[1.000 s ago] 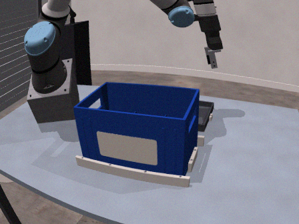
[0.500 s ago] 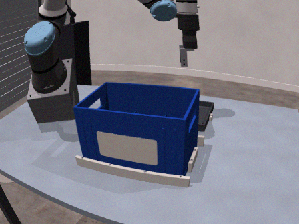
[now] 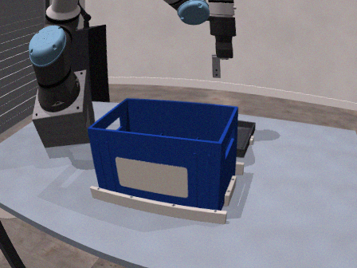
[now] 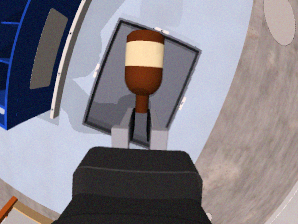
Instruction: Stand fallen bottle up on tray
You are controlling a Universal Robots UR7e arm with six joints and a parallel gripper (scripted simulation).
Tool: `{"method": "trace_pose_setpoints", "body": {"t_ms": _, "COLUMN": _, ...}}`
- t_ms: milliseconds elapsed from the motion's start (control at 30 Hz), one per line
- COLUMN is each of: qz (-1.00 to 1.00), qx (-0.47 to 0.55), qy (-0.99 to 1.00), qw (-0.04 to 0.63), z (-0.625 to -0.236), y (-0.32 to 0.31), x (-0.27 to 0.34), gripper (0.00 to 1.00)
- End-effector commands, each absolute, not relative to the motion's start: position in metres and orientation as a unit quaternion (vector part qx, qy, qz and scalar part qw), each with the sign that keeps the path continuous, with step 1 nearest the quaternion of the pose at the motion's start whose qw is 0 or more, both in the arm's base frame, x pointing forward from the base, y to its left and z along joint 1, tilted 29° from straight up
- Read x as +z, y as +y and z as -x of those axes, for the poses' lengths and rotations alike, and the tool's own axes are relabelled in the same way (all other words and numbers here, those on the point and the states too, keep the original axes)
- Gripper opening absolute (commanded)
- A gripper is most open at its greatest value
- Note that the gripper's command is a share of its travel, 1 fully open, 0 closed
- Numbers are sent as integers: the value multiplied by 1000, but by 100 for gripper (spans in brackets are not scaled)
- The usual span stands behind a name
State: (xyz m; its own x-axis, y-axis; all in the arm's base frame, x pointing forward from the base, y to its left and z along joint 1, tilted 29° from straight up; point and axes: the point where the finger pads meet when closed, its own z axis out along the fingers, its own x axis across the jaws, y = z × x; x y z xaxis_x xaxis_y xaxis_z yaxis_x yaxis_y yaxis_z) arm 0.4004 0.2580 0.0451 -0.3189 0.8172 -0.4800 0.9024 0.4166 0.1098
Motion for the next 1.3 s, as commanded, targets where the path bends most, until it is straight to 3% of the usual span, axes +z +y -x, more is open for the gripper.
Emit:
{"method": "trace_pose_setpoints", "body": {"t_ms": 0, "qz": -533, "qx": -89, "qy": 807, "qw": 239, "z": -401, "y": 258, "x": 46, "gripper": 0}}
{"method": "trace_pose_setpoints", "body": {"t_ms": 1000, "qz": -533, "qx": -89, "qy": 807, "qw": 239, "z": -401, "y": 258, "x": 46, "gripper": 0}}
{"method": "trace_pose_setpoints", "body": {"t_ms": 1033, "qz": -533, "qx": -89, "qy": 807, "qw": 239, "z": -401, "y": 258, "x": 46, "gripper": 100}}
{"method": "trace_pose_setpoints", "body": {"t_ms": 1267, "qz": -533, "qx": -89, "qy": 807, "qw": 239, "z": -401, "y": 258, "x": 46, "gripper": 100}}
